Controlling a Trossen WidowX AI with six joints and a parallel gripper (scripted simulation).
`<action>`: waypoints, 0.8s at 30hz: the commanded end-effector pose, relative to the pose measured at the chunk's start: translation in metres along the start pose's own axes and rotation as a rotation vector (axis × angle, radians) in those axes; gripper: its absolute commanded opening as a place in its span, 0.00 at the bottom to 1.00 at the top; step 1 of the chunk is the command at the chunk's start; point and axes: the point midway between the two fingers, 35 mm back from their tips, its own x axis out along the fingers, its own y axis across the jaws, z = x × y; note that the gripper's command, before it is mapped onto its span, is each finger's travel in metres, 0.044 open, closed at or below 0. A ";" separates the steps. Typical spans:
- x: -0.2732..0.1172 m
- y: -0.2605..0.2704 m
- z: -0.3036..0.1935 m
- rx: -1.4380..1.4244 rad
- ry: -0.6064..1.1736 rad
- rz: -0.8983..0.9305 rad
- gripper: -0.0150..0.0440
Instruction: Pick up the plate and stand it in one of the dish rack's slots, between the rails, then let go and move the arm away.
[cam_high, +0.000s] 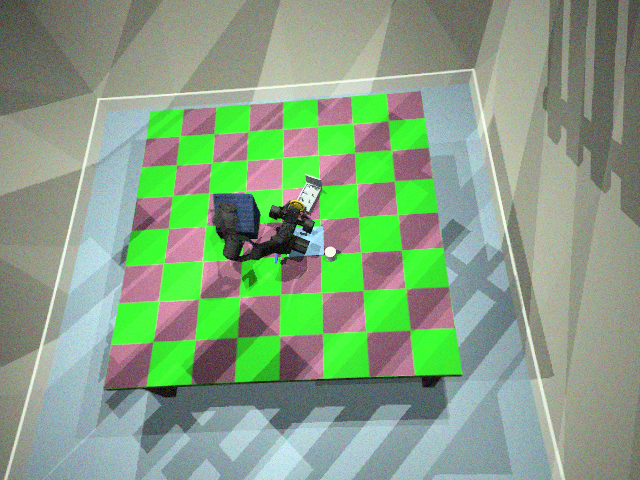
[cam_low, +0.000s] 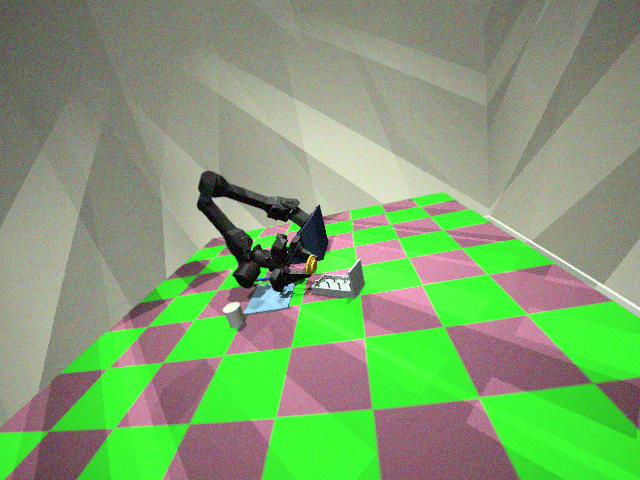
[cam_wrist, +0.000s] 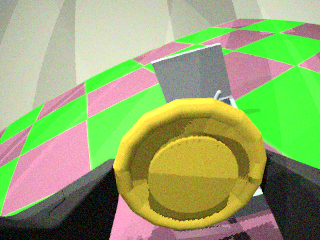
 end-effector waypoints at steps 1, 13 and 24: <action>-0.005 0.000 -0.001 -0.100 -0.061 -0.047 0.25; -0.014 -0.002 -0.004 -0.263 -0.134 -0.136 0.25; 0.000 -0.003 -0.001 -0.256 -0.127 -0.132 0.25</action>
